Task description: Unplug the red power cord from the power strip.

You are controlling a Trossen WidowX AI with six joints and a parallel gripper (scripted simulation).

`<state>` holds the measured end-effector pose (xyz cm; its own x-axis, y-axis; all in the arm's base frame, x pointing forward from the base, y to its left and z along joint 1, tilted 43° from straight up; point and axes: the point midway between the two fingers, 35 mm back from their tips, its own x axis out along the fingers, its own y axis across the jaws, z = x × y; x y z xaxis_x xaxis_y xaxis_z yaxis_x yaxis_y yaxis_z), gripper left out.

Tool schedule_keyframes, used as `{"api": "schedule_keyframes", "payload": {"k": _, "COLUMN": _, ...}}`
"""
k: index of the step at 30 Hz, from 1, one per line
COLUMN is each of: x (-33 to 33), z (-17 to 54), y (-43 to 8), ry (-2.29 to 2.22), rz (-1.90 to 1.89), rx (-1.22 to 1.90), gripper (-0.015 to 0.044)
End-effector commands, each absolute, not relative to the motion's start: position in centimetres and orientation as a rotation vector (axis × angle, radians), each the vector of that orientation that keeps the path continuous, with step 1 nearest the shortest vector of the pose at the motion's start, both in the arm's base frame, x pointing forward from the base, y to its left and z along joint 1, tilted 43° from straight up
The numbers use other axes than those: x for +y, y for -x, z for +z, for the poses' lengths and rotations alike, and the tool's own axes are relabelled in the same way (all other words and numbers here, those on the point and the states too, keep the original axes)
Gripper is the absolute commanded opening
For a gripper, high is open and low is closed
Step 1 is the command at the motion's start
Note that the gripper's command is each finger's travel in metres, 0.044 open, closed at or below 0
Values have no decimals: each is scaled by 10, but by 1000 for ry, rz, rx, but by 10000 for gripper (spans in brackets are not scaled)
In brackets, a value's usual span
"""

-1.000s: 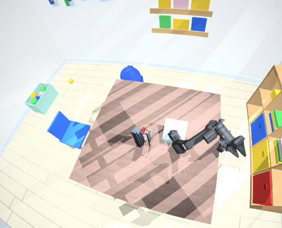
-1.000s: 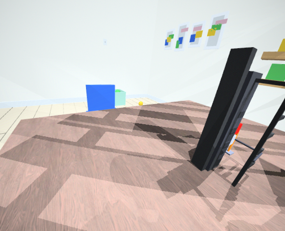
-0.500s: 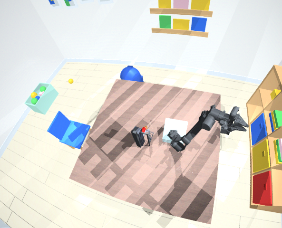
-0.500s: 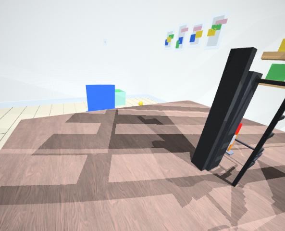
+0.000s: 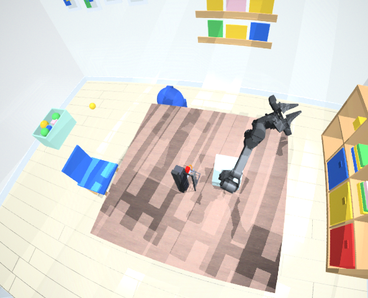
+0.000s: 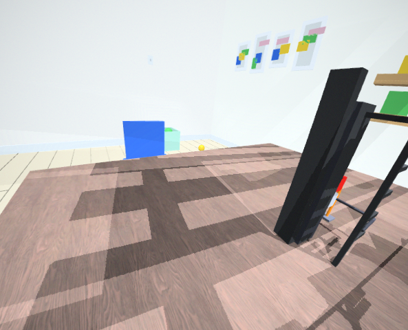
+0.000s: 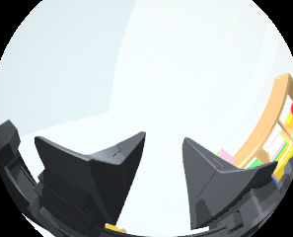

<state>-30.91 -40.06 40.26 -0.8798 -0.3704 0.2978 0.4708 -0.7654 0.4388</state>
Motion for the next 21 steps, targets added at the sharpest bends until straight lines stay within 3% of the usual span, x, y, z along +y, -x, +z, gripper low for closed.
{"api": "schedule_keyframes", "payload": {"k": 1, "x": -450, "z": 362, "y": 265, "ry": 51, "rz": -2437, "rx": -602, "gripper": 160}}
{"api": "schedule_keyframes", "payload": {"k": 11, "x": -514, "z": 276, "y": 146, "ry": -363, "rz": -2130, "rx": -358, "gripper": 160}}
{"api": "schedule_keyframes", "payload": {"k": 21, "x": -522, "z": 184, "y": 13, "ry": -736, "rz": -1807, "rx": -66, "gripper": 160}}
